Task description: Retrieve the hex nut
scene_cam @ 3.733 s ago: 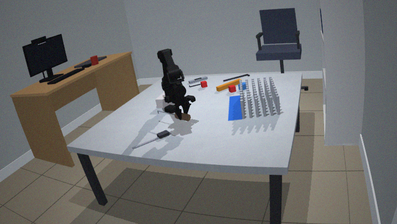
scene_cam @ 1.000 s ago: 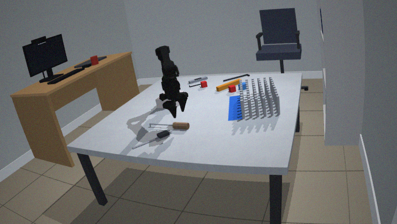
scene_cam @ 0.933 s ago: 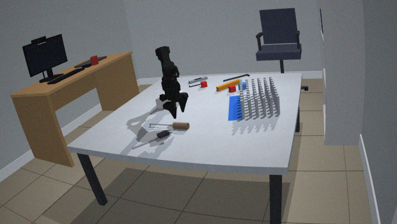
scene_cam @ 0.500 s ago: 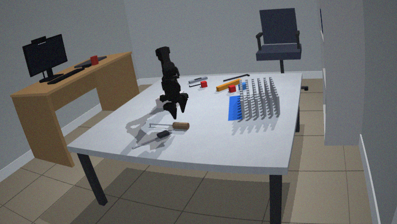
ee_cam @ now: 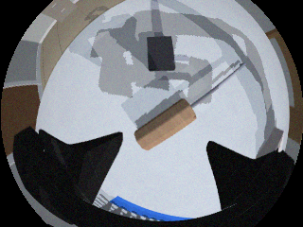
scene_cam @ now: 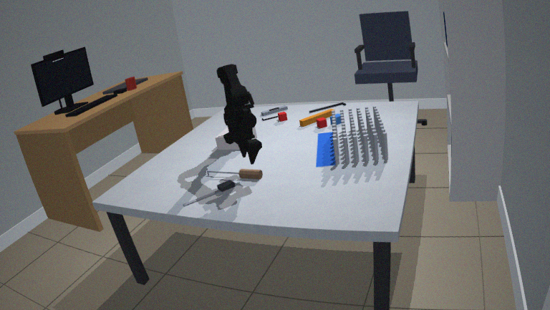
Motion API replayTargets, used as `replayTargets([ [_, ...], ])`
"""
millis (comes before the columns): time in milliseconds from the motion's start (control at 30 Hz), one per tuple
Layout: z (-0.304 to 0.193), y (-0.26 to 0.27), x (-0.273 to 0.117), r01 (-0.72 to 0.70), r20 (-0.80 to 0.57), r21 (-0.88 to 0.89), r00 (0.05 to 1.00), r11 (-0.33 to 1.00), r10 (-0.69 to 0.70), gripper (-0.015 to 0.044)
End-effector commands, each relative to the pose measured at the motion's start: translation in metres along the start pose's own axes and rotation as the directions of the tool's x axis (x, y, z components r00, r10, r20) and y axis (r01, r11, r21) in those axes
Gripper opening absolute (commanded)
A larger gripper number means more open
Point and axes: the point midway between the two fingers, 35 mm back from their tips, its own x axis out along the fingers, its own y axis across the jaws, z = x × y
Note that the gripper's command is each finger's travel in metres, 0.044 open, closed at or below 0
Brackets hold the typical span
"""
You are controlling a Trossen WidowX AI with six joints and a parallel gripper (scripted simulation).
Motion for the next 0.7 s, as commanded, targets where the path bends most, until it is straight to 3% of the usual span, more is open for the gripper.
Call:
replayTargets([
  [0,-0.0013,-0.0003,-0.0003,0.053,0.071,-0.523,0.997,0.851,-0.018,0.044],
  [167,-0.0029,-0.0002,-0.0013,0.132,0.135,-0.869,0.99,0.477,-0.028,0.044],
  [300,-0.0042,0.0,-0.0025,0.188,0.186,-0.979,0.982,0.08,-0.032,0.044],
  [400,-0.0052,0.0003,-0.0037,0.212,0.224,-0.954,0.974,-0.211,-0.034,0.044],
  [533,-0.0063,0.0008,-0.0052,0.214,0.264,-0.847,0.964,-0.487,-0.035,0.044],
  [600,-0.0066,0.001,-0.0058,0.199,0.276,-0.769,0.96,-0.607,-0.035,0.044],
  [667,-0.0068,0.001,-0.006,0.194,0.281,-0.742,0.959,-0.642,-0.035,0.044],
])
